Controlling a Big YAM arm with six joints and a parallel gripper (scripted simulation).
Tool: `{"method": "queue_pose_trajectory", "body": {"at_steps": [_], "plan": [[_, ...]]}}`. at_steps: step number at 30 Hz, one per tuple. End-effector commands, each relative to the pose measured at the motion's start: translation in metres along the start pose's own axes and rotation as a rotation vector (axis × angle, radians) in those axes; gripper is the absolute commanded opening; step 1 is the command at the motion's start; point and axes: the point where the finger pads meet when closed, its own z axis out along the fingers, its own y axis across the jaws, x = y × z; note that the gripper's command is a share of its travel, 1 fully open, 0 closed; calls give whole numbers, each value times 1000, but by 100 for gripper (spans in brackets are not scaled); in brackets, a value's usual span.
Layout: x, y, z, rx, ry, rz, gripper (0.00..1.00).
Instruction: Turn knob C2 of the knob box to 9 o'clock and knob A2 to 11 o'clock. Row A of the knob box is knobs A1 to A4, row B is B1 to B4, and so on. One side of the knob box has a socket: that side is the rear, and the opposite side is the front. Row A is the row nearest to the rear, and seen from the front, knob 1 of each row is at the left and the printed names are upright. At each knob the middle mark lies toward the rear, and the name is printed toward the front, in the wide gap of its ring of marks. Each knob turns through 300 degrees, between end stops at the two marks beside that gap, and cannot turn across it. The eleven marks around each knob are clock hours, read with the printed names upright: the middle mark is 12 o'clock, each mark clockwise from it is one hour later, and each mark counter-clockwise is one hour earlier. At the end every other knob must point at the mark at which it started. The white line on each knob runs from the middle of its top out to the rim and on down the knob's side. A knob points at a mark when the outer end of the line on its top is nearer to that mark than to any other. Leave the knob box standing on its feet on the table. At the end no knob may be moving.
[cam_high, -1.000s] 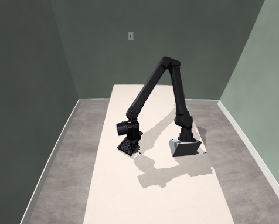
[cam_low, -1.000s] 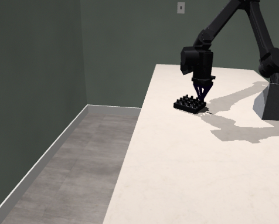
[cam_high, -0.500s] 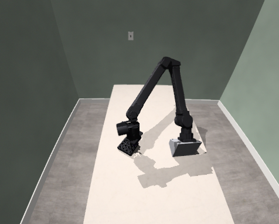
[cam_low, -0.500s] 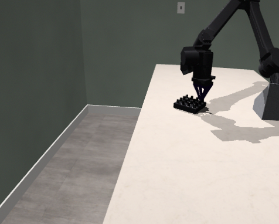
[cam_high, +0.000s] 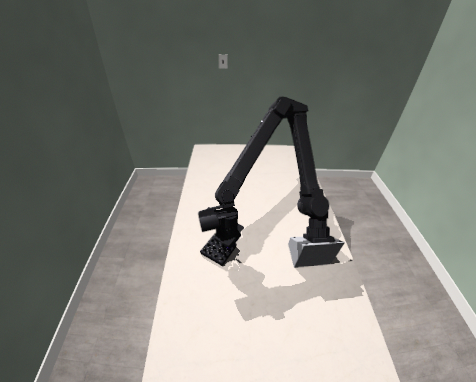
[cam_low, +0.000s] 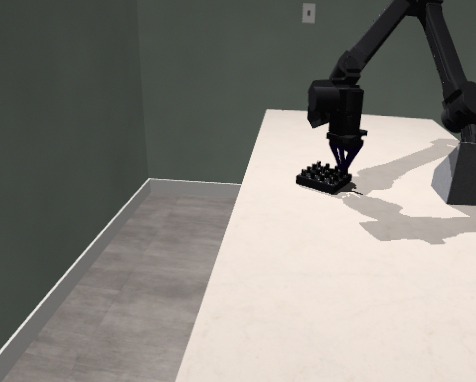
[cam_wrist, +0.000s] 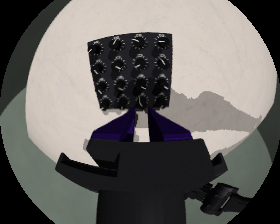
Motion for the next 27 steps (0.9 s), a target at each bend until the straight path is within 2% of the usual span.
{"method": "queue_pose_trajectory", "body": {"at_steps": [1, 16, 27], "plan": [[-1, 0, 7, 4, 2, 0, 18], [-1, 0, 16, 4, 1, 0, 18], [-5, 2, 14, -5, -7, 13, 18]]}}
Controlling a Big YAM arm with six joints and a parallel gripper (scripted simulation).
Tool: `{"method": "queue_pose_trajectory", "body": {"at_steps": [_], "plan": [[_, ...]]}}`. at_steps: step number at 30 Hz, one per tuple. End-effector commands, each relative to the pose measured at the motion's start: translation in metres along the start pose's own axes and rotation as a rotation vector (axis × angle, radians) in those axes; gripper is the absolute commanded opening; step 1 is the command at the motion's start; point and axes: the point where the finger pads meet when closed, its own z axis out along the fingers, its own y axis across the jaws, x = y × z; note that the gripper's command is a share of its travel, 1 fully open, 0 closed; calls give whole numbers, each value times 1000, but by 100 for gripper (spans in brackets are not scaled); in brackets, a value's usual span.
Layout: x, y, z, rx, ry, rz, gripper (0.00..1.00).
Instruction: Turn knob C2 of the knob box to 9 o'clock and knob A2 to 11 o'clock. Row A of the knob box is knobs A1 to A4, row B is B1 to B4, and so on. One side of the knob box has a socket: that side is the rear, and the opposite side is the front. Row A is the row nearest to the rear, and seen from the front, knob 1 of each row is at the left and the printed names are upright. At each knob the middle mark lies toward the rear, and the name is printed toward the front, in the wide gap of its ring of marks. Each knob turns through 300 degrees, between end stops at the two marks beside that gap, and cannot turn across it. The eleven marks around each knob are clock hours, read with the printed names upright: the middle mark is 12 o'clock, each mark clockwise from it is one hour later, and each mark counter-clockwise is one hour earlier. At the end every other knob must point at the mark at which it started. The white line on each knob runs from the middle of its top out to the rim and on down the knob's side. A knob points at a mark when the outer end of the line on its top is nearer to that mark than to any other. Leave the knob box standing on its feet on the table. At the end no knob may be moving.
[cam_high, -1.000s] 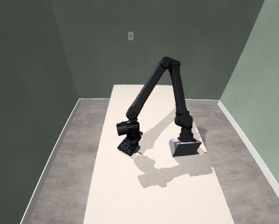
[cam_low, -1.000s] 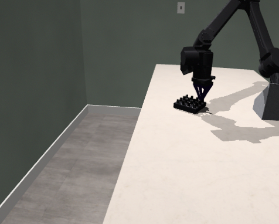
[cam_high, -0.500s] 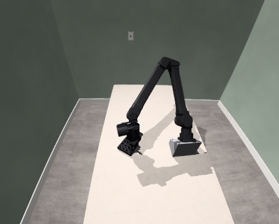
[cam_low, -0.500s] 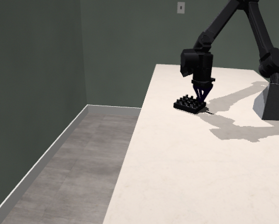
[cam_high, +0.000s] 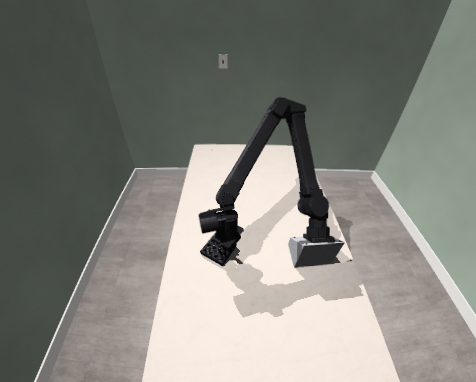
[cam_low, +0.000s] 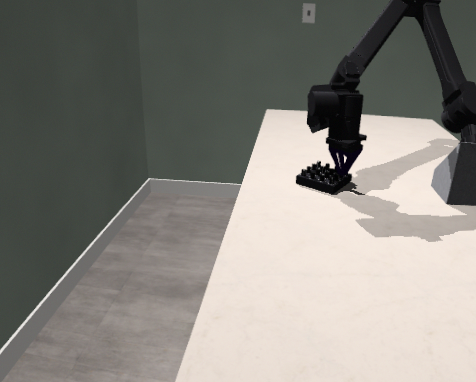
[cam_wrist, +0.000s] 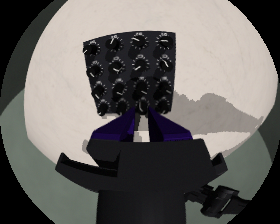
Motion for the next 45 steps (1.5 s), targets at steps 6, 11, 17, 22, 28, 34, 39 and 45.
{"method": "queue_pose_trajectory", "body": {"at_steps": [6, 11, 17, 22, 28, 34, 39, 45], "plan": [[-5, 2, 2, -4, -7, 13, 18], [-5, 2, 2, -4, -7, 13, 18], [-5, 2, 2, -4, -7, 13, 18], [-5, 2, 2, -4, -7, 13, 18], [-5, 2, 2, -4, -7, 13, 18], [-5, 2, 2, -4, -6, 12, 7], [-5, 2, 2, -4, -6, 12, 7], [-5, 2, 2, -4, -6, 12, 7]]}}
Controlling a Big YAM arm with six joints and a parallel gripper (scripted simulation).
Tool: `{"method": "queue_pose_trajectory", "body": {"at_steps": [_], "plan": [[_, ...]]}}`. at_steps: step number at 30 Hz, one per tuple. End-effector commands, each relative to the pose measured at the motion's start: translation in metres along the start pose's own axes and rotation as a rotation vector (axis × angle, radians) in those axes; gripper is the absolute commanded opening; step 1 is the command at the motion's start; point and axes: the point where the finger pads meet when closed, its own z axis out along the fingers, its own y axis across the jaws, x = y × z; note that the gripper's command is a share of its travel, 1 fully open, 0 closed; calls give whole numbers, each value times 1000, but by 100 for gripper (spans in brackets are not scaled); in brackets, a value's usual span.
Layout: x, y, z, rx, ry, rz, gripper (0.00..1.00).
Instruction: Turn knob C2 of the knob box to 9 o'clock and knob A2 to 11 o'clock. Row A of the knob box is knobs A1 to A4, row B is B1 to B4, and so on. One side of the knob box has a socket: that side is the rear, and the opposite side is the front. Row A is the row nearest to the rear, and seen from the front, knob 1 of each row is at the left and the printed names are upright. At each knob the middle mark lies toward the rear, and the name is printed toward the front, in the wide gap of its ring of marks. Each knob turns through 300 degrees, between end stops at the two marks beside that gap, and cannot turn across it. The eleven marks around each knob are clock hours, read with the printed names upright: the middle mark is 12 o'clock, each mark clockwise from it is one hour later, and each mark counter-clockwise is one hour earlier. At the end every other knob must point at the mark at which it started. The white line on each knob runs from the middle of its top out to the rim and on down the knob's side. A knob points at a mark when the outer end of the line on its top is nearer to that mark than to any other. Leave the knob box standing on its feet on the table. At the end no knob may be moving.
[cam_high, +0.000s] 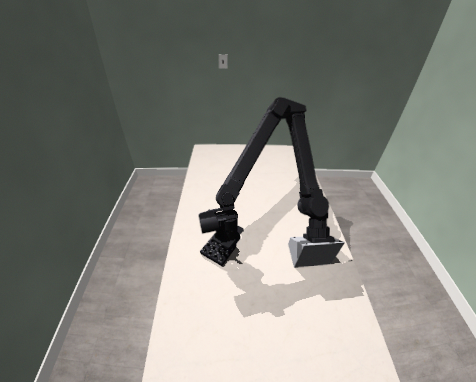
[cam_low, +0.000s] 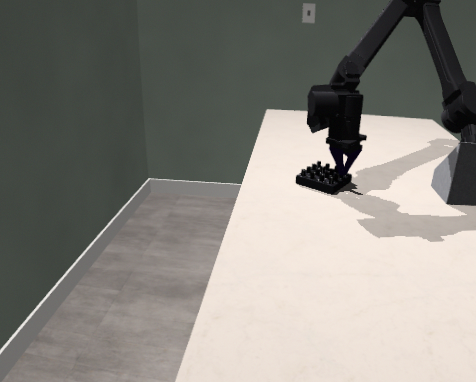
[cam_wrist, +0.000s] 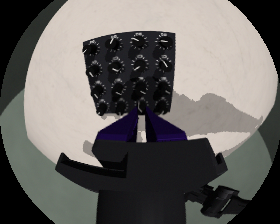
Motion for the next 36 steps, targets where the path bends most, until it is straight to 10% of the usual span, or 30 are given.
{"method": "queue_pose_trajectory", "body": {"at_steps": [1, 36], "plan": [[-5, 2, 2, -4, -5, 12, 7], [-5, 2, 1, -4, -6, -38, 7]]}}
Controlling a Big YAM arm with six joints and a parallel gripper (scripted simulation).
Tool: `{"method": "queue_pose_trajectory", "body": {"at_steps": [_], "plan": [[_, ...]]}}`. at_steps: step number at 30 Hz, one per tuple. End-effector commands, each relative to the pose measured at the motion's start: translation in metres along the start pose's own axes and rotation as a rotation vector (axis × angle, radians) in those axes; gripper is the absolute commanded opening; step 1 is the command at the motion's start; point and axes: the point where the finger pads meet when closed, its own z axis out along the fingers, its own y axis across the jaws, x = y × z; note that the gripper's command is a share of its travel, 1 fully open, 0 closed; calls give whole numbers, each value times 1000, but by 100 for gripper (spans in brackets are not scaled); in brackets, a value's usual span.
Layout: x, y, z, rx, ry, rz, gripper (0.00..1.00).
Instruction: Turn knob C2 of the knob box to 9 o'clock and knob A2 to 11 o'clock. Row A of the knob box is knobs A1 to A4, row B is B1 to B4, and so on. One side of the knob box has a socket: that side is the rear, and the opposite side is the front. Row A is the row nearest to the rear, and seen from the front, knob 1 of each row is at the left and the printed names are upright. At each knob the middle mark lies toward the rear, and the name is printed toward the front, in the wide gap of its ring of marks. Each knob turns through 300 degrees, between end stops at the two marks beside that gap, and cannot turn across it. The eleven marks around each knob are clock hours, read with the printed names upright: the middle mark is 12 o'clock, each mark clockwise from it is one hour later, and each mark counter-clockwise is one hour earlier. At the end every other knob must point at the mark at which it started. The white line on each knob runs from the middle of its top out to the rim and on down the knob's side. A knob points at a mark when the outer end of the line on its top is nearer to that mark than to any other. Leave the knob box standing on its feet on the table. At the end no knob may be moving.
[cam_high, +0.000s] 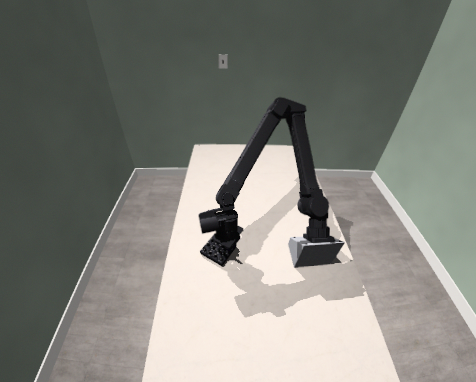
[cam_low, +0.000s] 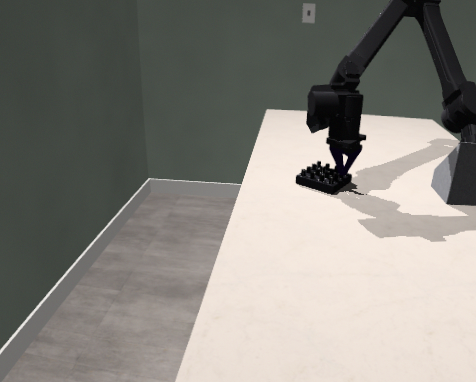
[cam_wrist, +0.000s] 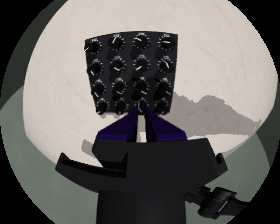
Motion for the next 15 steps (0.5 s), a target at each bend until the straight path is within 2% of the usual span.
{"method": "queue_pose_trajectory", "body": {"at_steps": [1, 15], "plan": [[-5, 2, 1, -5, -6, -14, 7], [-5, 2, 1, -5, -6, -189, 7]]}}
